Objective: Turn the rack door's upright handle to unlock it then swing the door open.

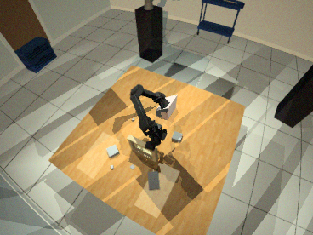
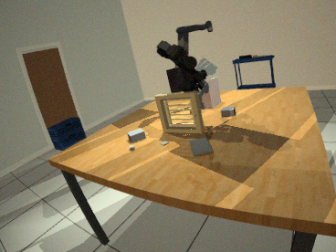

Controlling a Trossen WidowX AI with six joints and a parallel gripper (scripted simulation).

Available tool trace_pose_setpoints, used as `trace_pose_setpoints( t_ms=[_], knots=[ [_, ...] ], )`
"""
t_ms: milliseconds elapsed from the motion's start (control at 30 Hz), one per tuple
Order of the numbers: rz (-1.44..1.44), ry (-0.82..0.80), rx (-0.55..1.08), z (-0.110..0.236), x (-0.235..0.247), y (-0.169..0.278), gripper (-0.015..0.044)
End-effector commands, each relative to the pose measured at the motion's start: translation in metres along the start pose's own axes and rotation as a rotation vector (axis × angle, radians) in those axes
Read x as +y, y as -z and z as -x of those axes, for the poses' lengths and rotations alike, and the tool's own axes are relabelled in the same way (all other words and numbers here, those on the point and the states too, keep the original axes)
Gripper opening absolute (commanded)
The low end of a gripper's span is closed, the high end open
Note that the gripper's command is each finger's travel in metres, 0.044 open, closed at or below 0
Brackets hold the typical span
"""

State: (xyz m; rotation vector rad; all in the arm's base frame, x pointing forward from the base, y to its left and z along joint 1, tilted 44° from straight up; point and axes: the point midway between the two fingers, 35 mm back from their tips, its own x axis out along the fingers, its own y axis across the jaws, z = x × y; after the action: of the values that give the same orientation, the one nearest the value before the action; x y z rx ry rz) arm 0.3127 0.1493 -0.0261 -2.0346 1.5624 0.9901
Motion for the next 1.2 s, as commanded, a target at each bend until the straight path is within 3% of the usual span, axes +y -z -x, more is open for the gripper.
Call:
trace_pose_setpoints(
  t_ms=[0,1167],
  knots=[
    [-0.148,0.001,0.002,-0.0007,-0.0005,0.0009,0.0285],
    [-1.882,0.002,0.001,-0.0007,-0.0005,0.0009,0.0285]
  ],
)
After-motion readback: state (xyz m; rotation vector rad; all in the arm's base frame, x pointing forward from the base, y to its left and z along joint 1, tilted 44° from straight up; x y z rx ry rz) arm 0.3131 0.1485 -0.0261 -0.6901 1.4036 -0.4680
